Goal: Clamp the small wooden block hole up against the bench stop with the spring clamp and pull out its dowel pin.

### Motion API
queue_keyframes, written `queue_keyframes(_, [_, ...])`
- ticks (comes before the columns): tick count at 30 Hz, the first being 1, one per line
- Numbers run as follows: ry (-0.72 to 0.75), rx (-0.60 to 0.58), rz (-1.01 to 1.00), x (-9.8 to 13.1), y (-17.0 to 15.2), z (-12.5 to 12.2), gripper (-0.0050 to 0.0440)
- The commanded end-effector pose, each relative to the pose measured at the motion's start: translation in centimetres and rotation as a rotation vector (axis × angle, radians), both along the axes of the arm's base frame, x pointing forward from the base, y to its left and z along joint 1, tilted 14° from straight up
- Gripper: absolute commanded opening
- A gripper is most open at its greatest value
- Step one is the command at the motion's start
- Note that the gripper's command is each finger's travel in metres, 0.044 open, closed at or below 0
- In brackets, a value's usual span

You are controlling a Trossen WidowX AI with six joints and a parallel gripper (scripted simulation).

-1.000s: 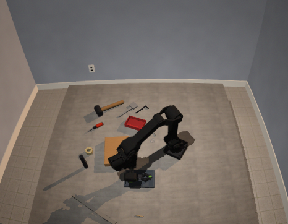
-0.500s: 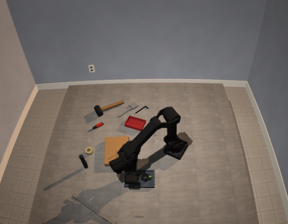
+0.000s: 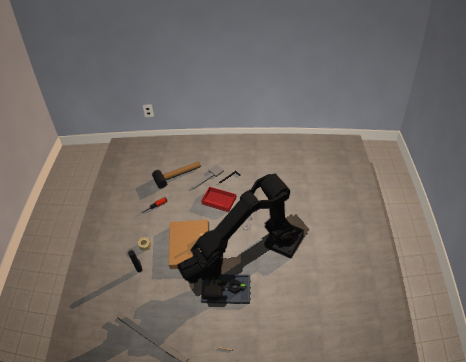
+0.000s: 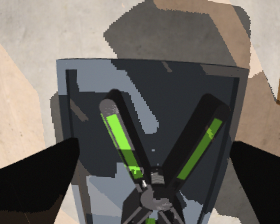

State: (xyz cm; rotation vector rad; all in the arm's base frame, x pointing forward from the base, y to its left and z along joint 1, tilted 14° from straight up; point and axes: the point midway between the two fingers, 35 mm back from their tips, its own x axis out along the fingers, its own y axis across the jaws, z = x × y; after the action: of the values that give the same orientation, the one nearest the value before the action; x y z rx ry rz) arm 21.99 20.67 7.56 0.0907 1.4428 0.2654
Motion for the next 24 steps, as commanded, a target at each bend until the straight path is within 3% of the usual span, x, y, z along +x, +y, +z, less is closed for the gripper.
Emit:
queue_keyframes(1, [0.013,-0.014,-0.006,-0.13,-0.12,-0.91,0.0440])
queue_keyframes(22, [0.013,-0.014,-0.006,-0.13,-0.12,-0.91,0.0440])
queue_keyframes(24, [0.013,-0.011,0.000,-0.17,-0.09,-0.80,0.0420])
